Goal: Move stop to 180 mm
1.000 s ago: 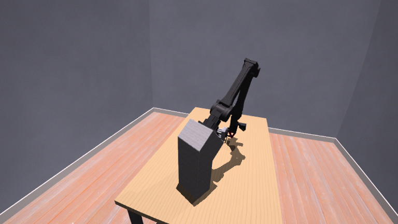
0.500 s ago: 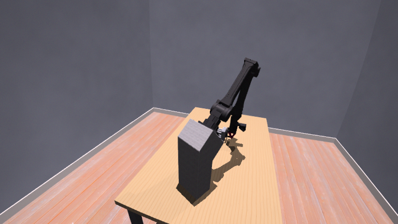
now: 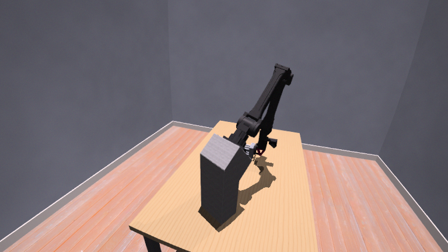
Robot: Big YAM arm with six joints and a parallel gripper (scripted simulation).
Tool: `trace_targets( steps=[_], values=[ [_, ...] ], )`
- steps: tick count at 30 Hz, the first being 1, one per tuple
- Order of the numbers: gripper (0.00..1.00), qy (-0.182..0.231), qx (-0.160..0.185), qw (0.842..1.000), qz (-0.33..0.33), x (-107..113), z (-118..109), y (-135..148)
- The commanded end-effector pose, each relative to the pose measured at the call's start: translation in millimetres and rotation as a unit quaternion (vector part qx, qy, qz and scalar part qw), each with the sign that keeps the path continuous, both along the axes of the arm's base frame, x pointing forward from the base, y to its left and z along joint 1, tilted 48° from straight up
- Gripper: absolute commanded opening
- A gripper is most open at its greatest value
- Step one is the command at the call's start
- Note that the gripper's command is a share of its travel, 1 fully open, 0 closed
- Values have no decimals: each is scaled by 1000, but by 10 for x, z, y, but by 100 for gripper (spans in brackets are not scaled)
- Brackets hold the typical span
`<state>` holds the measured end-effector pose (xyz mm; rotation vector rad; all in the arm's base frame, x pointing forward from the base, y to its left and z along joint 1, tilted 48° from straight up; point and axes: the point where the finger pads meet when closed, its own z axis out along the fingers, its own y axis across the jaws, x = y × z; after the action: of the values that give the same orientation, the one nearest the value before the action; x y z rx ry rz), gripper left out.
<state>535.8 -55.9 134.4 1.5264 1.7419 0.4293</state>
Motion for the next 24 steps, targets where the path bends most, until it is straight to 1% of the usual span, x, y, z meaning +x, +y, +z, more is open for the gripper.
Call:
trace_targets(
  steps=[1,5,10,15,18,21,24],
  values=[
    [6,7,-4,1000,-9,-131,-6,-100],
    [6,3,-2,1000,-12,-216,62,-85],
    [6,3,1,1000,-9,-322,114,0],
    [6,3,0,1000,-13,-341,119,-48],
    [6,3,1,1000,-11,-342,131,-22],
    [6,2,1,1000,-3,-348,186,77],
    [6,0,1,1000,-2,-352,287,116]
  ],
)
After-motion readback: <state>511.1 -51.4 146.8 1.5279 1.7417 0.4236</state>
